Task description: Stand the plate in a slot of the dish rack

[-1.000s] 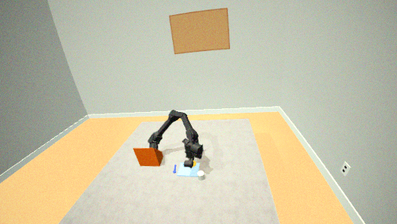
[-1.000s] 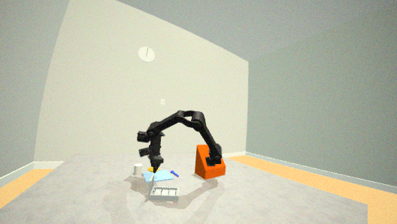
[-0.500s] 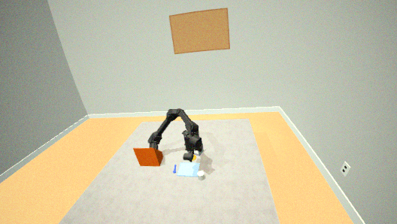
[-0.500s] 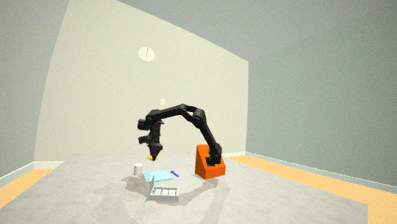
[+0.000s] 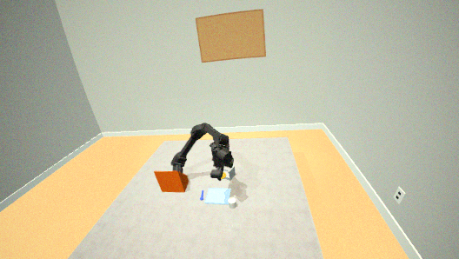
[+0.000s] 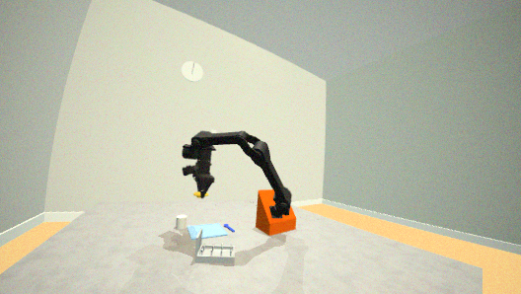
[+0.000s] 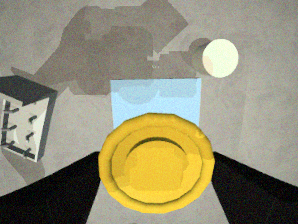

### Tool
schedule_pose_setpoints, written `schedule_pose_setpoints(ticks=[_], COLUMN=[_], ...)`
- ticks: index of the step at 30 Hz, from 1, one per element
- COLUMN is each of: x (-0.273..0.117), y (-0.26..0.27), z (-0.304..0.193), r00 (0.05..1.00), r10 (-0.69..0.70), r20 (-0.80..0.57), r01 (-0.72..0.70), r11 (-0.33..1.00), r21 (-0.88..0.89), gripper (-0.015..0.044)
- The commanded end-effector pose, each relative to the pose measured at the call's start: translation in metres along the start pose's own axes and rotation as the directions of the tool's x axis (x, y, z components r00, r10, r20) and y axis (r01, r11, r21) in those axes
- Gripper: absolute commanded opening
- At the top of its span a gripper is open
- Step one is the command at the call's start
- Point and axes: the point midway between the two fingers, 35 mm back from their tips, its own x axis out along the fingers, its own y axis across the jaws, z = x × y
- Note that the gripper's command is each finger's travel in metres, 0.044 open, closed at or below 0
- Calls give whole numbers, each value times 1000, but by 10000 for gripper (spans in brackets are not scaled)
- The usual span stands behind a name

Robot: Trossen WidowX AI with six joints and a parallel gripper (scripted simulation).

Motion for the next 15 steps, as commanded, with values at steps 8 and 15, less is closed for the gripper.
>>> schedule_pose_setpoints(ticks=[8,15], x=[-21,-30], y=[3,38], z=[0,-6], r00=[1000,1000], r10=[-1,-15], r20=[1,9], r01=[1,12], r11=[1000,968], r21=[19,252], gripper=[0,0])
